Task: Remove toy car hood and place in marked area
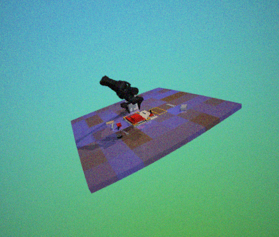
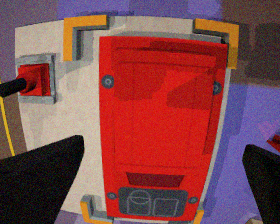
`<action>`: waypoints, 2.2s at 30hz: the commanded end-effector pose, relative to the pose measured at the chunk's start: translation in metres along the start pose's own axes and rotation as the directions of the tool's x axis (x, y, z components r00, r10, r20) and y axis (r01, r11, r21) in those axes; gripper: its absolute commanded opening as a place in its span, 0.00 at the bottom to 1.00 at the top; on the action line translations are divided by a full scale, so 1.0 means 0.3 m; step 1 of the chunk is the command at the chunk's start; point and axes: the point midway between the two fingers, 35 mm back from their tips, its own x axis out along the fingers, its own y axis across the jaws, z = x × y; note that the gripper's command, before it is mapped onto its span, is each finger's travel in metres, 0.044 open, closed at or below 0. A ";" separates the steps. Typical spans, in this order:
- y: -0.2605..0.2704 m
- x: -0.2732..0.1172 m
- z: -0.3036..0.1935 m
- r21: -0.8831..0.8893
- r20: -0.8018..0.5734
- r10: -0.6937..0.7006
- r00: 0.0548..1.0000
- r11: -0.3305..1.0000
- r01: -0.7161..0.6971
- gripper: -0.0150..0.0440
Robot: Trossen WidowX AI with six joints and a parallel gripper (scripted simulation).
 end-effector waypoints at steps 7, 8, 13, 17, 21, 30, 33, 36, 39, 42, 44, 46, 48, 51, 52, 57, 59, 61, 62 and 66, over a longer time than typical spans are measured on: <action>-0.001 0.029 -0.002 -0.005 -0.004 -0.003 1.000 1.000 0.003 1.00; 0.000 0.032 -0.002 -0.005 -0.004 -0.004 1.000 1.000 0.004 1.00; 0.000 0.044 -0.002 -0.005 -0.004 -0.004 1.000 1.000 0.004 1.00; 0.000 0.055 -0.001 -0.005 -0.004 -0.004 1.000 1.000 0.004 1.00; 0.001 0.065 -0.001 -0.005 -0.004 -0.004 1.000 1.000 0.004 1.00; 0.001 0.088 -0.001 -0.005 -0.004 -0.005 1.000 1.000 0.005 1.00; 0.002 0.096 -0.001 -0.005 -0.004 -0.005 1.000 1.000 0.005 1.00; 0.002 0.103 -0.001 -0.005 -0.004 -0.005 1.000 1.000 0.005 1.00; 0.002 0.111 0.000 -0.005 -0.004 -0.005 1.000 1.000 0.005 1.00; 0.003 0.119 0.000 -0.005 -0.004 -0.005 1.000 1.000 0.005 1.00; 0.003 0.124 -0.001 -0.005 -0.004 -0.006 1.000 1.000 0.006 1.00; 0.003 0.129 -0.001 -0.005 -0.004 -0.006 1.000 1.000 0.006 1.00; 0.003 0.134 -0.001 -0.005 -0.004 -0.006 1.000 1.000 0.006 1.00; 0.004 0.137 -0.001 -0.005 -0.004 -0.006 1.000 1.000 0.006 1.00; 0.004 0.138 -0.001 -0.005 -0.004 -0.006 1.000 1.000 0.006 1.00; 0.003 0.145 -0.001 -0.005 -0.004 -0.006 1.000 1.000 0.006 1.00; 0.003 0.148 -0.001 -0.005 -0.004 -0.006 1.000 1.000 0.006 1.00; 0.003 0.152 0.000 -0.005 -0.004 -0.006 1.000 1.000 0.006 1.00; 0.003 0.153 0.000 -0.005 -0.004 -0.006 1.000 1.000 0.006 1.00; 0.003 0.160 0.000 -0.005 -0.004 -0.006 1.000 1.000 0.006 1.00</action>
